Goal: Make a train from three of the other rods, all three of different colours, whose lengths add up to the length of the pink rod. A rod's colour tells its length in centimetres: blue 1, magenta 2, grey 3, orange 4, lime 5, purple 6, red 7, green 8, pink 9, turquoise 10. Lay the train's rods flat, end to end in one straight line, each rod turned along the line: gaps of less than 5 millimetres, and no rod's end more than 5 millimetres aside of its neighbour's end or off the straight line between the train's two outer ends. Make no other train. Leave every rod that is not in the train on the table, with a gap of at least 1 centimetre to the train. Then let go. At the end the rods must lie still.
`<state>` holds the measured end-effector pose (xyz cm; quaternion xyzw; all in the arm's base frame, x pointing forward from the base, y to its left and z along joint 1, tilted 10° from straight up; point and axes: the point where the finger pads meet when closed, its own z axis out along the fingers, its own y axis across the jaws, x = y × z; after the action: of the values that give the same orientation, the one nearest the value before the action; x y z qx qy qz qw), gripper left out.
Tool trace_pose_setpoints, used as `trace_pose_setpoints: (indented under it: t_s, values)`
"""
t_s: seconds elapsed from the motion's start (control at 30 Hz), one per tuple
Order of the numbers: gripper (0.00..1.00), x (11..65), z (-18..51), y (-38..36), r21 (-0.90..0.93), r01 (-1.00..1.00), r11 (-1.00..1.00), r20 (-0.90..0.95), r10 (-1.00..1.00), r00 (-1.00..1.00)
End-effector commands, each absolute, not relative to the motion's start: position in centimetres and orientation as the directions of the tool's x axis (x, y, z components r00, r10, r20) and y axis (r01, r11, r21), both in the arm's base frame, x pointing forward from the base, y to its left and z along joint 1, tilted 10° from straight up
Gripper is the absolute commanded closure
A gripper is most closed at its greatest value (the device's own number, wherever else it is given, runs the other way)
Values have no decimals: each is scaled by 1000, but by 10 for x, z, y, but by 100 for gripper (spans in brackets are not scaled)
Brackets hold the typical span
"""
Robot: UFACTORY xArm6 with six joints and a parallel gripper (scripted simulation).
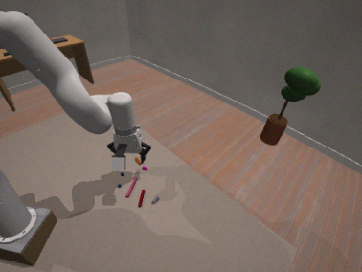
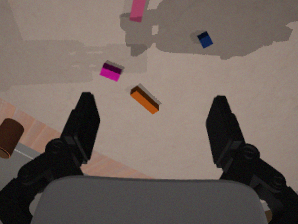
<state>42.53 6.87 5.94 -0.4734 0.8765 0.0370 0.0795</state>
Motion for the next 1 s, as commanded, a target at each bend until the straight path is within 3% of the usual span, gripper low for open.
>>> trace_pose_setpoints:
  t_s: [0.0, 0.47, 0.97]
  values:
    - [0, 427, 61, 69, -13, -836, 549, -177, -824, -539]
    - [0, 428, 60, 62, -19, -853, 521, -176, -842, -510]
    - [0, 432, 47, -23, -85, -985, 148, -152, -979, -134]
